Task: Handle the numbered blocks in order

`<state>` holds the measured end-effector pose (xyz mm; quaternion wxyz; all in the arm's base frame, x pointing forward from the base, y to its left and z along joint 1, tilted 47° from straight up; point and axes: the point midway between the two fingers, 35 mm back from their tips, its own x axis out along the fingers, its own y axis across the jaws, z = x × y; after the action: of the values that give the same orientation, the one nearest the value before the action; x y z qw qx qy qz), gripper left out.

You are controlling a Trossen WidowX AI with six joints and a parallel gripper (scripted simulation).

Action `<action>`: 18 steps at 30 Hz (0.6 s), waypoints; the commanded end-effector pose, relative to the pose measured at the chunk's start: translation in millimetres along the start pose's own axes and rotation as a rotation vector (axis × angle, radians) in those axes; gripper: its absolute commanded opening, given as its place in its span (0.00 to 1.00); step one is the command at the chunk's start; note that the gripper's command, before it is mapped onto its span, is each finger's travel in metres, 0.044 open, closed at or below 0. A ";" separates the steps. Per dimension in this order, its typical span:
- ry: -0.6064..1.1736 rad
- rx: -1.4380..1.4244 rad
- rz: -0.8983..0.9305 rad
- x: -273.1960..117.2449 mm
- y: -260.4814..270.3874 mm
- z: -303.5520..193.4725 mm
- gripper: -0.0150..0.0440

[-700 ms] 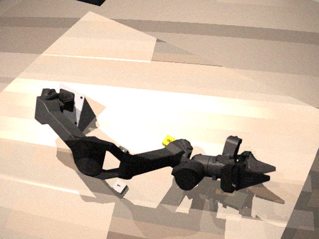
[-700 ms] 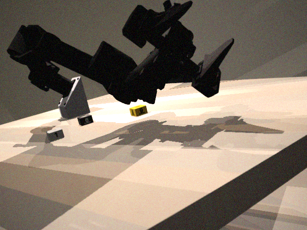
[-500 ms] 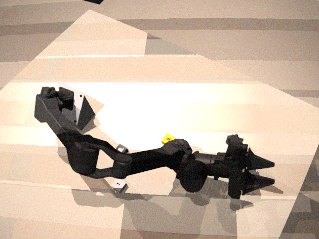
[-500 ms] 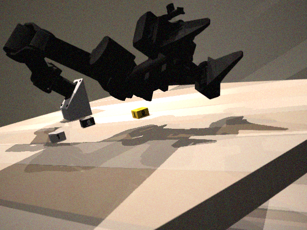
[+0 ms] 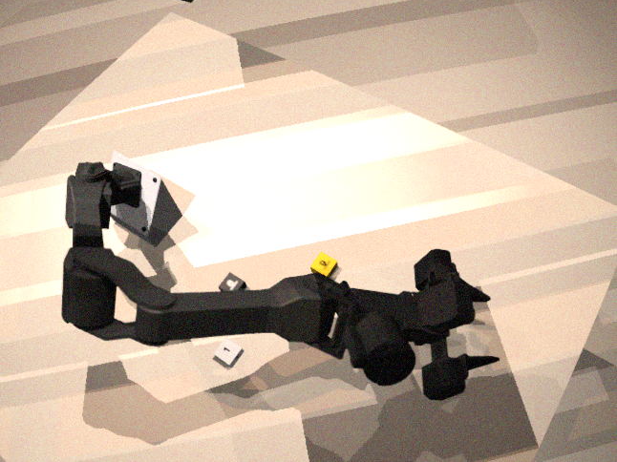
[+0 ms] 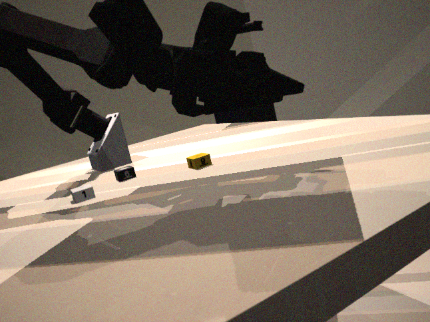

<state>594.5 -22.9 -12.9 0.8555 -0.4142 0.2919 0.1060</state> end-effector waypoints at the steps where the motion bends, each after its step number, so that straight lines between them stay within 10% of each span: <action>1: 0.369 0.285 0.074 -70.5 13.9 -25.5 0.93; 18: 0.934 0.511 -0.089 -229.8 15.5 -73.6 0.93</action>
<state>425.8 -46.7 43.1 0.7562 -0.2181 0.6053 -0.1193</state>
